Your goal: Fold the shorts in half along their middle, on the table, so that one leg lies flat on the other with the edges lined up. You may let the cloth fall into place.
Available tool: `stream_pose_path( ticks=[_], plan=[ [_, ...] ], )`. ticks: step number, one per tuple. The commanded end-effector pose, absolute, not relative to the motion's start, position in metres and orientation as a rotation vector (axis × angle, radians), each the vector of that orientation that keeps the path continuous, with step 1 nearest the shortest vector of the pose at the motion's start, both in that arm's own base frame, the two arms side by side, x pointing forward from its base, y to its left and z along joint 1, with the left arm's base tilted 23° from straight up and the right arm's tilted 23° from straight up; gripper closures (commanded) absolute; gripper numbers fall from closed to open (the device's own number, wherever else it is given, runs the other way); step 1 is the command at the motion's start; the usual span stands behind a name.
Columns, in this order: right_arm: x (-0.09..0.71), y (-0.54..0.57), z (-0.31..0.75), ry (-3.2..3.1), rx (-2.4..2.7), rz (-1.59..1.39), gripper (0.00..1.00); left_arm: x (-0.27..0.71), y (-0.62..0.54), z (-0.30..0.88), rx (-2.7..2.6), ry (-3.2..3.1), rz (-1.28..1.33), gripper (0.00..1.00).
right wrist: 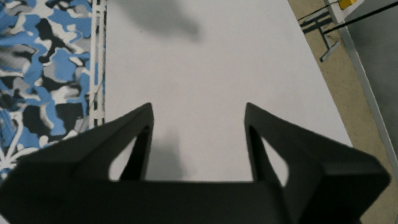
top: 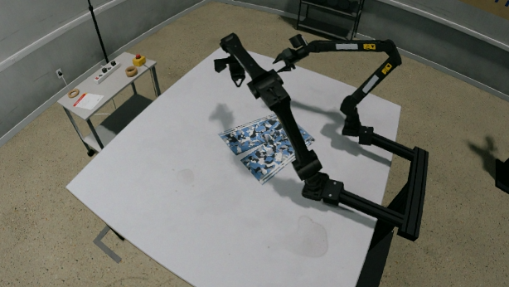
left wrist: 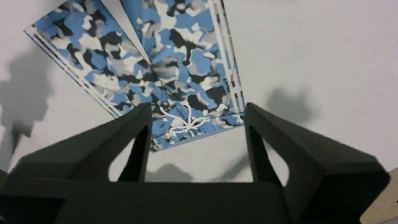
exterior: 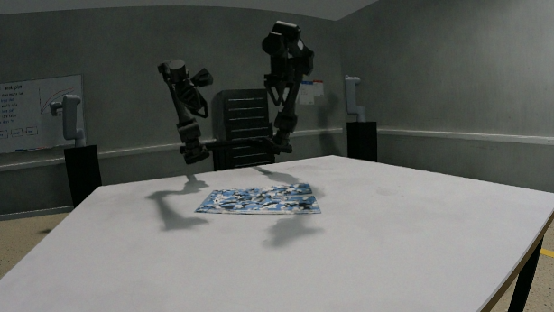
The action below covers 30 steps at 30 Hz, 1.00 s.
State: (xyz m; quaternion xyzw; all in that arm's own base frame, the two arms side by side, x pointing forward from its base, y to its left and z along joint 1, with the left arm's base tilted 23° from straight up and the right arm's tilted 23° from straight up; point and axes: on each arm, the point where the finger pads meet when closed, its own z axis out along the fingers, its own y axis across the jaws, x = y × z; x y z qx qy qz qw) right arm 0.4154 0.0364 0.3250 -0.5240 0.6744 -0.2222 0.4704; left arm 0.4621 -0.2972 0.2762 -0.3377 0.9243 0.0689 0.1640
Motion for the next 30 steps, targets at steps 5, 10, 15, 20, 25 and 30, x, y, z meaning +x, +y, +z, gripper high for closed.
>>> stream_pose_path(
  ticks=[5, 10, 15, 20, 25, 30],
  plan=[
    [0.417, 0.054, 0.304, 1.698, -1.291, -0.478, 0.44, 0.460, -0.283, 0.294, -0.739, 2.676, 0.150, 0.44],
    [0.417, 0.061, 0.289, 1.732, -1.293, -0.458, 0.44, 0.457, -0.275, 0.286, -0.586, 2.710, 0.162, 0.44],
    [0.420, 0.062, 0.298, 1.728, -1.288, -0.469, 0.44, 0.456, -0.272, 0.281, -0.553, 2.718, 0.169, 0.44],
    [0.414, 0.071, 0.262, 1.782, -1.310, -0.430, 0.44, 0.454, -0.261, 0.269, -0.392, 2.750, 0.199, 0.44],
    [0.410, 0.078, 0.242, 1.829, -1.326, -0.406, 0.44, 0.451, -0.252, 0.258, -0.248, 2.768, 0.222, 0.44],
    [0.406, 0.082, 0.230, 1.859, -1.338, -0.393, 0.44, 0.449, -0.247, 0.251, -0.161, 2.776, 0.236, 0.44]
  ],
)
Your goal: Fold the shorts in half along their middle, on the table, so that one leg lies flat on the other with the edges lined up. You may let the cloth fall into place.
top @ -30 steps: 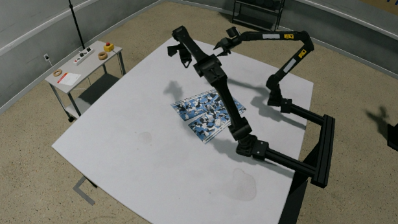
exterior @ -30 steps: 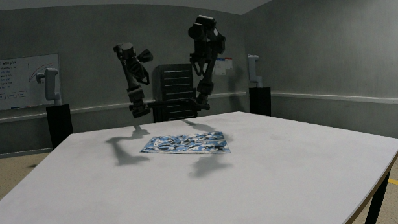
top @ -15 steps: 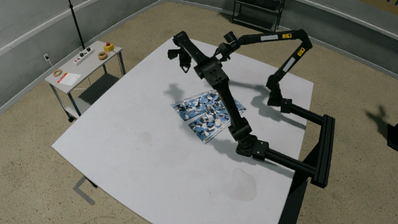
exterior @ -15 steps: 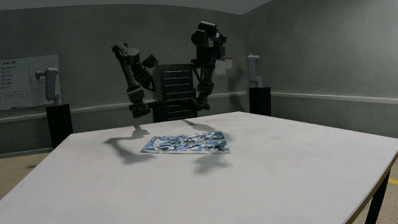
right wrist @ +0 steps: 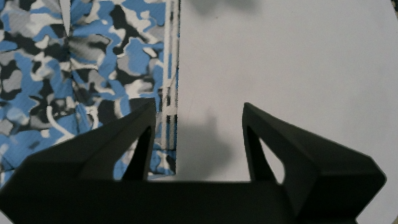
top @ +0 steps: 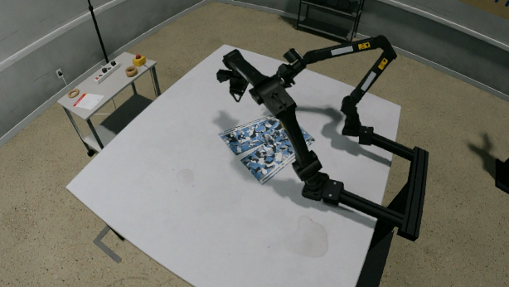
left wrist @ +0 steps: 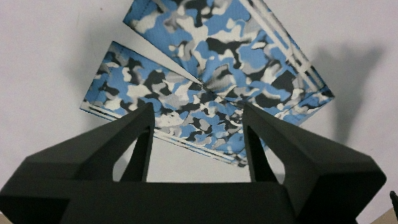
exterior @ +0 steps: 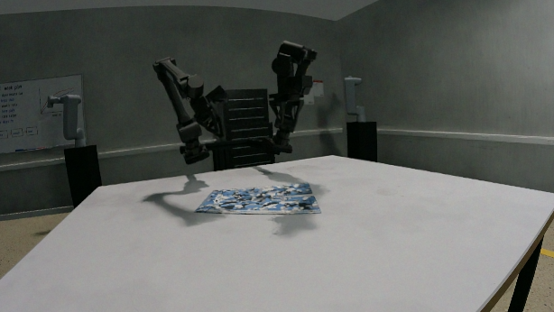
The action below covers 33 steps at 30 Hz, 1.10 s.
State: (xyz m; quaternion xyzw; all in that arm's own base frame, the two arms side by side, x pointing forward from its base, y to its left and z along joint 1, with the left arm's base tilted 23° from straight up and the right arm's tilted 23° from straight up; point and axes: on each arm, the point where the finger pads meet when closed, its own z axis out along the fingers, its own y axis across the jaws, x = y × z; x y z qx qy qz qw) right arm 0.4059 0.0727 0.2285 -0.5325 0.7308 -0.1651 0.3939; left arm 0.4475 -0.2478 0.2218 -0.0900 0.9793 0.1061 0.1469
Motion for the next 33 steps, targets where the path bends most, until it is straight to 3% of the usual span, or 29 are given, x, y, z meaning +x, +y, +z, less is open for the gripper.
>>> stream_pose_path(
  ticks=[1, 5, 17, 18, 21, 33],
  plan=[
    [0.421, 0.071, 0.277, 1.786, -1.264, -0.461, 0.44, 0.447, -0.263, 0.262, -0.137, 2.755, 0.201, 0.44],
    [0.401, 0.086, 0.212, 1.891, -1.358, -0.379, 0.44, 0.444, -0.236, 0.239, -0.061, 2.789, 0.261, 0.44],
    [0.391, 0.098, 0.182, 1.959, -1.377, -0.359, 0.44, 0.436, -0.219, 0.216, 0.244, 2.784, 0.306, 0.44],
    [0.409, 0.089, 0.224, 1.901, -1.306, -0.413, 0.44, 0.437, -0.234, 0.227, 0.261, 2.756, 0.276, 0.44],
    [0.384, 0.100, 0.167, 1.988, -1.403, -0.350, 0.44, 0.431, -0.211, 0.207, 0.306, 2.787, 0.324, 0.44],
    [0.369, 0.110, 0.135, 2.062, -1.427, -0.343, 0.44, 0.418, -0.190, 0.181, 0.648, 2.736, 0.378, 0.44]
  ],
)
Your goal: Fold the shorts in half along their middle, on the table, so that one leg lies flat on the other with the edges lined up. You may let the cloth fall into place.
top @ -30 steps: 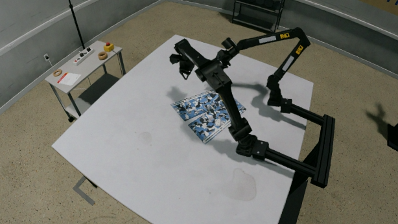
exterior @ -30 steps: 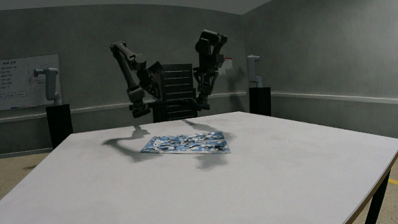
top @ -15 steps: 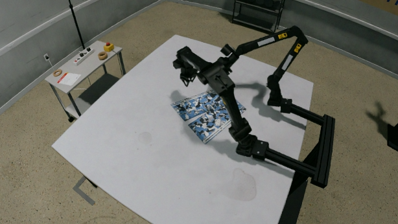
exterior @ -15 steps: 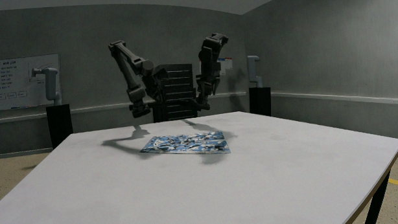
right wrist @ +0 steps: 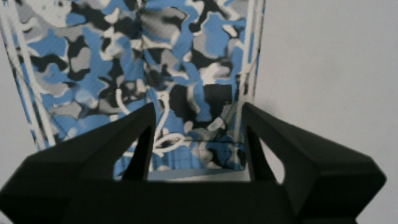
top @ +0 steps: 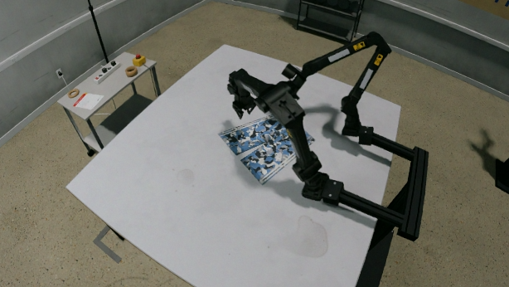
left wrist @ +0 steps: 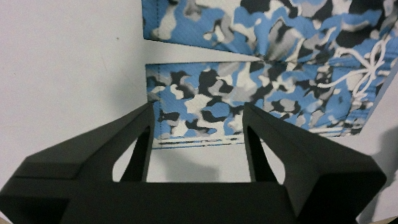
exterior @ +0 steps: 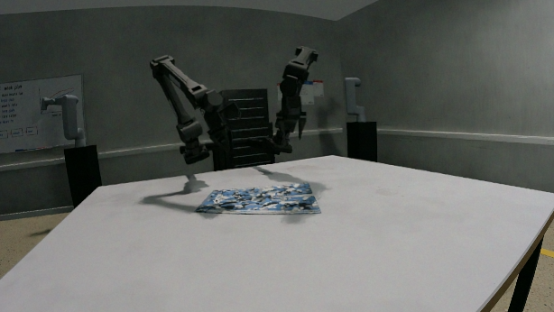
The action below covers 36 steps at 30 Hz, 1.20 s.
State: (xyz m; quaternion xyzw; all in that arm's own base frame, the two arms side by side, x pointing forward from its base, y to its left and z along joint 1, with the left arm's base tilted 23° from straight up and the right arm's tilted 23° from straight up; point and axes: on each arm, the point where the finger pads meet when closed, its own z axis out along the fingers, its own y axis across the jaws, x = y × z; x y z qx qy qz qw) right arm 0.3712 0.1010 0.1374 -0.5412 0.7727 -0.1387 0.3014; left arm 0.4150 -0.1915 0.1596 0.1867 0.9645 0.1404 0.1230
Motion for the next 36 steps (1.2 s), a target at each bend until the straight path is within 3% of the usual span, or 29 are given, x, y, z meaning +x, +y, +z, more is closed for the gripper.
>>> stream_pose_path(
  ticks=[1, 2, 6, 18, 19, 33, 36],
  plan=[
    [0.369, 0.110, 0.135, 2.062, -1.427, -0.343, 0.44, 0.418, -0.190, 0.181, 0.648, 2.736, 0.378, 0.44],
    [0.392, 0.106, 0.173, 2.000, -1.349, -0.388, 0.44, 0.423, -0.203, 0.193, 0.650, 2.705, 0.355, 0.44],
    [0.359, 0.112, 0.119, 2.090, -1.452, -0.341, 0.44, 0.410, -0.180, 0.169, 0.750, 2.724, 0.401, 0.44],
    [0.343, 0.118, 0.093, 2.151, -1.480, -0.351, 0.44, 0.396, -0.161, 0.146, 1.045, 2.636, 0.447, 0.44],
    [0.369, 0.117, 0.127, 2.095, -1.399, -0.385, 0.44, 0.403, -0.171, 0.157, 1.034, 2.606, 0.433, 0.44],
    [0.314, 0.121, 0.056, 2.229, -1.536, -0.383, 0.44, 0.369, -0.132, 0.110, 1.429, 2.484, 0.514, 0.44],
    [0.341, 0.123, 0.085, 2.181, -1.456, -0.404, 0.44, 0.379, -0.140, 0.121, 1.406, 2.459, 0.508, 0.44]
  ],
)
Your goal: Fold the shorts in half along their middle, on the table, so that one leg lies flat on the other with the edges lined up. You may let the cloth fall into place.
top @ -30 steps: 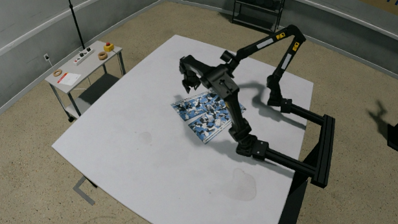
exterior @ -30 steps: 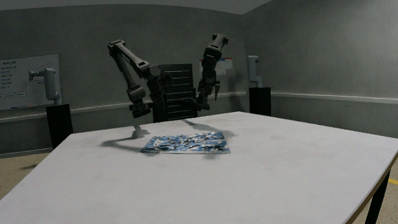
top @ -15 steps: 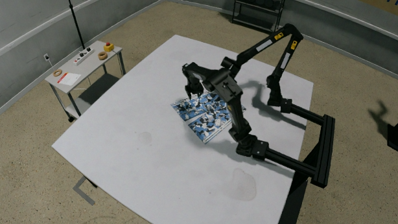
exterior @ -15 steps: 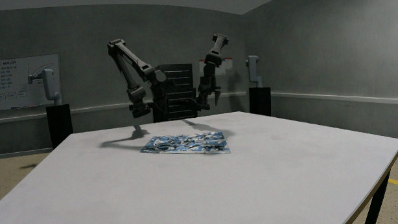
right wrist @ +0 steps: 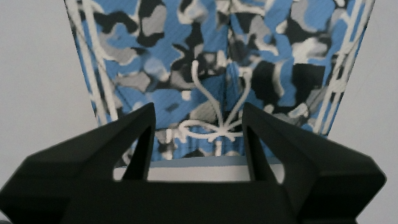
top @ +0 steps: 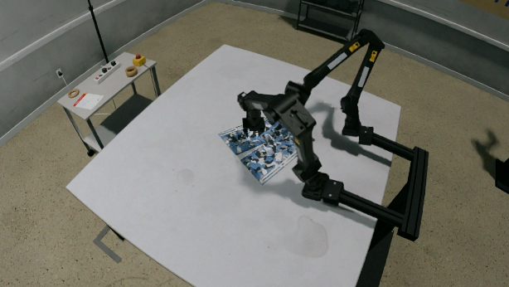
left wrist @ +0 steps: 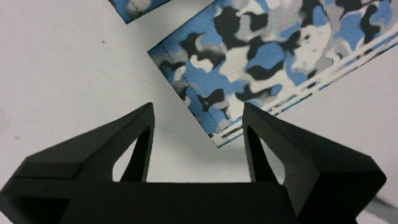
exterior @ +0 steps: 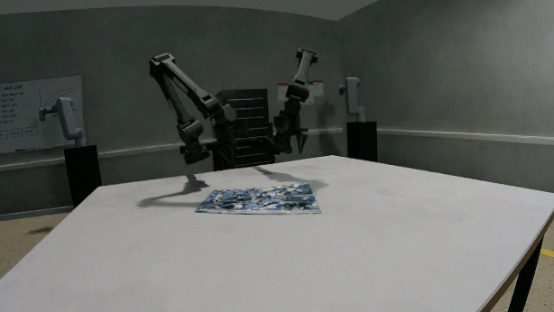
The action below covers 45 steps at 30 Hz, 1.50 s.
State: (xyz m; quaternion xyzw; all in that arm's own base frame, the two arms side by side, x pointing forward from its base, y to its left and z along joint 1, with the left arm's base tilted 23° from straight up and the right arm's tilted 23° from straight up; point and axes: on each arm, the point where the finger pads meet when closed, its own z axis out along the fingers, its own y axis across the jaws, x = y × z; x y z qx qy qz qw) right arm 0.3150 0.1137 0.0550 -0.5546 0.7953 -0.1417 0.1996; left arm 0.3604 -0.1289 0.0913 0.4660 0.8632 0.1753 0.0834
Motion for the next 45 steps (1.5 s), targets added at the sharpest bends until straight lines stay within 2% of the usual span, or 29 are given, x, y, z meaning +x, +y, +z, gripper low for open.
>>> stream_pose_path(
  ticks=[1, 3, 14, 16, 17, 20, 30, 33, 34, 37, 45],
  plan=[
    [0.327, 0.128, 0.068, 2.193, -1.510, -0.393, 0.44, 0.367, -0.130, 0.107, 1.434, 2.482, 0.516, 0.44],
    [0.304, 0.119, 0.045, 2.247, -1.565, -0.392, 0.44, 0.360, -0.123, 0.100, 1.493, 2.465, 0.526, 0.44],
    [0.284, 0.119, 0.023, 2.292, -1.595, -0.438, 0.44, 0.338, -0.103, 0.075, 1.795, 2.281, 0.579, 0.44],
    [0.284, 0.119, 0.023, 2.292, -1.595, -0.438, 0.44, 0.338, -0.103, 0.075, 1.795, 2.281, 0.579, 0.44],
    [0.308, 0.123, 0.046, 2.260, -1.525, -0.448, 0.44, 0.349, -0.108, 0.086, 1.763, 2.265, 0.581, 0.44],
    [0.273, 0.115, 0.014, 2.309, -1.627, -0.453, 0.44, 0.327, -0.094, 0.065, 1.858, 2.253, 0.587, 0.44],
    [0.254, 0.110, -0.002, 2.341, -1.657, -0.511, 0.44, 0.305, -0.076, 0.043, 2.114, 2.049, 0.632, 0.44],
    [0.253, 0.110, -0.004, 2.340, -1.657, -0.517, 0.44, 0.302, -0.074, 0.040, 2.137, 2.029, 0.636, 0.44],
    [0.278, 0.118, 0.016, 2.312, -1.584, -0.516, 0.44, 0.315, -0.080, 0.051, 2.097, 2.020, 0.647, 0.44],
    [0.243, 0.105, -0.011, 2.353, -1.691, -0.538, 0.44, 0.291, -0.067, 0.031, 2.191, 1.998, 0.640, 0.44],
    [0.228, 0.099, -0.021, 2.367, -1.711, -0.594, 0.44, 0.272, -0.053, 0.014, 2.384, 1.804, 0.674, 0.44]
  ],
)
